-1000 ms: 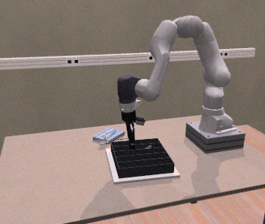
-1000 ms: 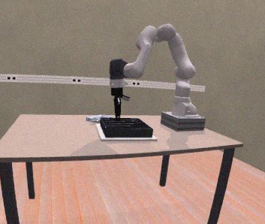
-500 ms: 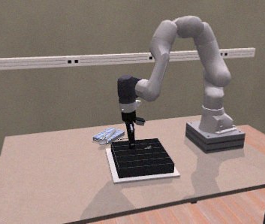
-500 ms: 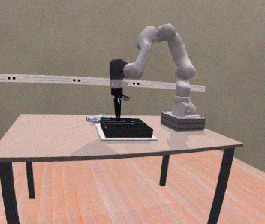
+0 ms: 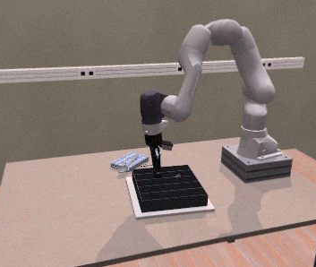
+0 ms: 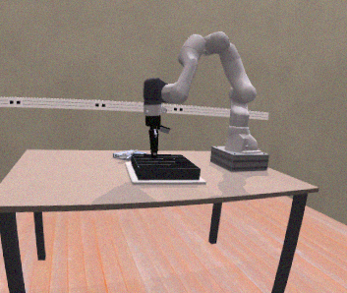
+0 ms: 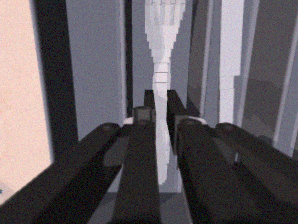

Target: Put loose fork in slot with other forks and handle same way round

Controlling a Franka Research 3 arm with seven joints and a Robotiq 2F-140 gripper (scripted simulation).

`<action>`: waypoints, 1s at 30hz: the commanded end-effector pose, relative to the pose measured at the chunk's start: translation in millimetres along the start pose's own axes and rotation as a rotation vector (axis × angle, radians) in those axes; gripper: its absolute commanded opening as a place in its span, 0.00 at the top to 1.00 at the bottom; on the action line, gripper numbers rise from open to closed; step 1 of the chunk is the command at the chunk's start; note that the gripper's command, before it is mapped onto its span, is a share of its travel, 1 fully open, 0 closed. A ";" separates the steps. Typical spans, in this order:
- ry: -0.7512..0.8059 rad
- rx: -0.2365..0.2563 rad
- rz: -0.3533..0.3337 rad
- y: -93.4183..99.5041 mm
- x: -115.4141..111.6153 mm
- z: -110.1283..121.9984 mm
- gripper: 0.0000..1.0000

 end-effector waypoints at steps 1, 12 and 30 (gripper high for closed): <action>-0.002 0.000 -0.003 -0.4 -1.1 0.5 0.87; -0.002 0.000 -0.003 -0.4 -1.1 0.5 0.77; -0.002 0.000 -0.003 -0.4 -1.1 0.5 0.77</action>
Point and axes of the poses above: the point where the finger pads meet when closed, its own y axis back along the fingers, its own z axis across the jaws, x = y × z, the point moved 5 cm from there along y, back along the fingers, and after that the axes turned 4 degrees about -y, right-handed, at the moved point
